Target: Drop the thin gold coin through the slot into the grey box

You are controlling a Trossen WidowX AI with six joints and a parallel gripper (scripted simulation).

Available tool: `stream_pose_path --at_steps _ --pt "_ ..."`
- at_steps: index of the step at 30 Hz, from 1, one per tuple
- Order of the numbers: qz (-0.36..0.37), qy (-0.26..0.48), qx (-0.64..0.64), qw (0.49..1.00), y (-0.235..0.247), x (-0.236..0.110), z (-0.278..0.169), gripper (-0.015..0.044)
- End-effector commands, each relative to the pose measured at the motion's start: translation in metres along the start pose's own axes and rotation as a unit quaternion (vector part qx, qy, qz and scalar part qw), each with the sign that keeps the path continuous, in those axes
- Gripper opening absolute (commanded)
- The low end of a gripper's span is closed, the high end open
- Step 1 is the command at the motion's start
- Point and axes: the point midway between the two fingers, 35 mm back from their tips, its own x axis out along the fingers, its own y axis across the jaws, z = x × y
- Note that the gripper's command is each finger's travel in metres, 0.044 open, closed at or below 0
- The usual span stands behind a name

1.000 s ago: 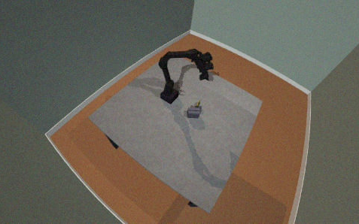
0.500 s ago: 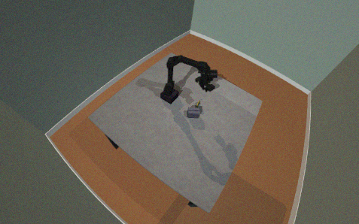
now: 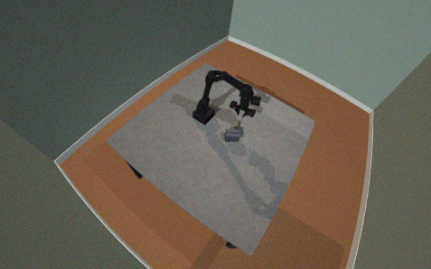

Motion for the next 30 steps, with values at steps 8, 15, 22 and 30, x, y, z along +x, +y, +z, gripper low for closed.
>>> stream_pose_path --at_steps 8,15,22,30 --pt "0.004 -0.001 -0.009 1.0 0.0 0.037 0.005 0.0161" --pt "0.004 -0.001 -0.009 1.0 0.0 0.053 0.005 0.0161" --pt "0.004 -0.001 -0.009 1.0 -0.001 0.062 0.005 0.0161" --pt "0.004 -0.001 -0.009 1.0 -0.001 0.075 0.005 0.0161"
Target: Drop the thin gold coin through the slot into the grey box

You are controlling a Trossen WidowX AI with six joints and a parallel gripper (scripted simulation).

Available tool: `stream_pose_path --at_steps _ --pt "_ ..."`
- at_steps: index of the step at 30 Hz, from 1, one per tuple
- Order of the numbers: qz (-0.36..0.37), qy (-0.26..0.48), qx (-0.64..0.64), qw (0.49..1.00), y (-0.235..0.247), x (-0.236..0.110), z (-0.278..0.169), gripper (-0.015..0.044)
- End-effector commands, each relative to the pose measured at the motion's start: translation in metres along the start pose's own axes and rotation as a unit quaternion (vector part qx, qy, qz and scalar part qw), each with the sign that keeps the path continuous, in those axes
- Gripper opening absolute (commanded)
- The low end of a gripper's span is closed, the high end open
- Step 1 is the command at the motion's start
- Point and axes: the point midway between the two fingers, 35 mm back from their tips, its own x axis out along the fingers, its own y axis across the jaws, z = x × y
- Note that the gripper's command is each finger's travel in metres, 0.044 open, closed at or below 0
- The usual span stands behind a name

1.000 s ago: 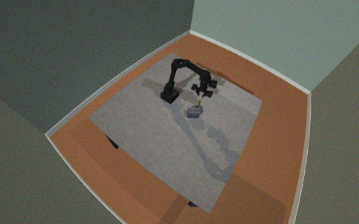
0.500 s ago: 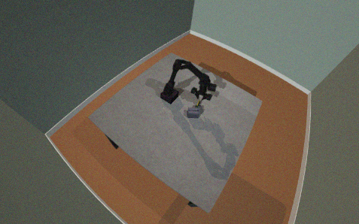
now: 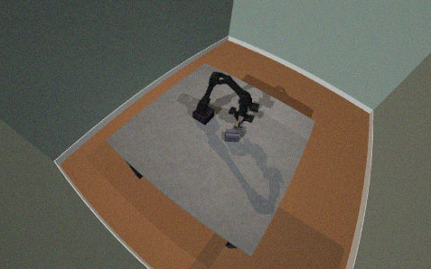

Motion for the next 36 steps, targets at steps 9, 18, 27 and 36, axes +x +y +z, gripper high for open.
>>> stream_pose_path --at_steps 9,18,27,36 --pt "0.005 -0.001 -0.002 1.0 0.001 0.023 0.0 0.0161" --pt "0.005 -0.001 -0.002 1.0 0.002 0.038 0.0 0.0161" --pt "0.005 -0.001 -0.002 1.0 0.004 0.052 0.0 0.0161" --pt "0.005 -0.001 -0.002 1.0 0.004 0.056 0.0 0.0029"
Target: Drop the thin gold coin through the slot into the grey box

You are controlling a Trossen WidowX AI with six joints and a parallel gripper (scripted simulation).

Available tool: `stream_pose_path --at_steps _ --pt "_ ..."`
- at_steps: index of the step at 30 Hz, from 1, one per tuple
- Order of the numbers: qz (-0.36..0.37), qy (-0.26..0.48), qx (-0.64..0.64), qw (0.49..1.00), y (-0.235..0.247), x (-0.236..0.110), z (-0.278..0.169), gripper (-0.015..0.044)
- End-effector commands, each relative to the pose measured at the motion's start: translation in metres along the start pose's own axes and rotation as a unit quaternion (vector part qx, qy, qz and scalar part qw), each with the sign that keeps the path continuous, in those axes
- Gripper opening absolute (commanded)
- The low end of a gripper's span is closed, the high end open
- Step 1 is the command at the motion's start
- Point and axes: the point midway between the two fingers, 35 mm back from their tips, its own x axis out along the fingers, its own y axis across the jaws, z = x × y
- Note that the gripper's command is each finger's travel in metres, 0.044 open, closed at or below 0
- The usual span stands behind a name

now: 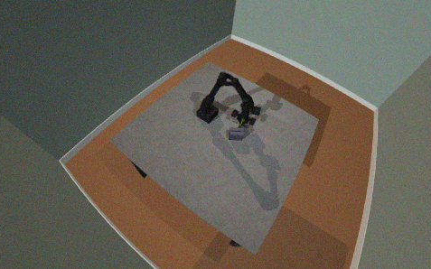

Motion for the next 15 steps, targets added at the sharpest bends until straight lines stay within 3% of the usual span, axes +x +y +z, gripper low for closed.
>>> stream_pose_path --at_steps 1,15 --pt "0.002 -0.001 -0.003 1.0 0.001 0.0024 0.0003 0.0003" --pt "0.002 -0.001 -0.003 1.0 -0.0001 -0.0036 0.0005 0.0"
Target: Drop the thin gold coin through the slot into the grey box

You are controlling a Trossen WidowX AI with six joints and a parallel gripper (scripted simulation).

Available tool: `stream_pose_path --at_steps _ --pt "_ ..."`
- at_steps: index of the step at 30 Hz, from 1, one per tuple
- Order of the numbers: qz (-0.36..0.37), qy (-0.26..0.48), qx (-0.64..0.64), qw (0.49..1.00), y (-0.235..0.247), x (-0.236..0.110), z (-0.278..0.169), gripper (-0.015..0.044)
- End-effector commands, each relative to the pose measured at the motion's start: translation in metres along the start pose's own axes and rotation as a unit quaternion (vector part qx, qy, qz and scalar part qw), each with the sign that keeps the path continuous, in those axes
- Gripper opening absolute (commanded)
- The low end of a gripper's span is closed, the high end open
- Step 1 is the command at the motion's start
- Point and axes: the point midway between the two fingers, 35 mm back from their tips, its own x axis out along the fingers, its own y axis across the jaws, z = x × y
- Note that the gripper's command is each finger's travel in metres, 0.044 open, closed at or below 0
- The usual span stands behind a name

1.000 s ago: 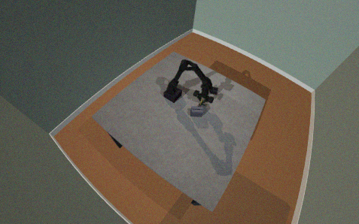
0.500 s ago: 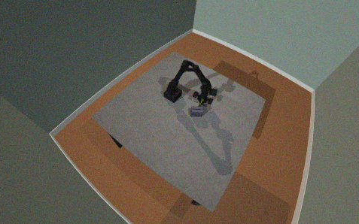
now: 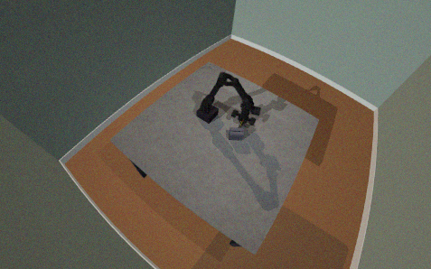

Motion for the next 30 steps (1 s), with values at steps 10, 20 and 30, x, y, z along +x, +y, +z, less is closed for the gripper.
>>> stream_pose_path --at_steps 10,20,30 --pt "-0.001 -0.002 -0.002 1.0 -0.004 -0.03 0.001 0.0" --pt "-0.002 -0.002 -0.001 1.0 -0.004 -0.055 0.002 0.0" --pt "-0.001 -0.002 -0.002 1.0 -0.002 -0.081 0.001 0.0"
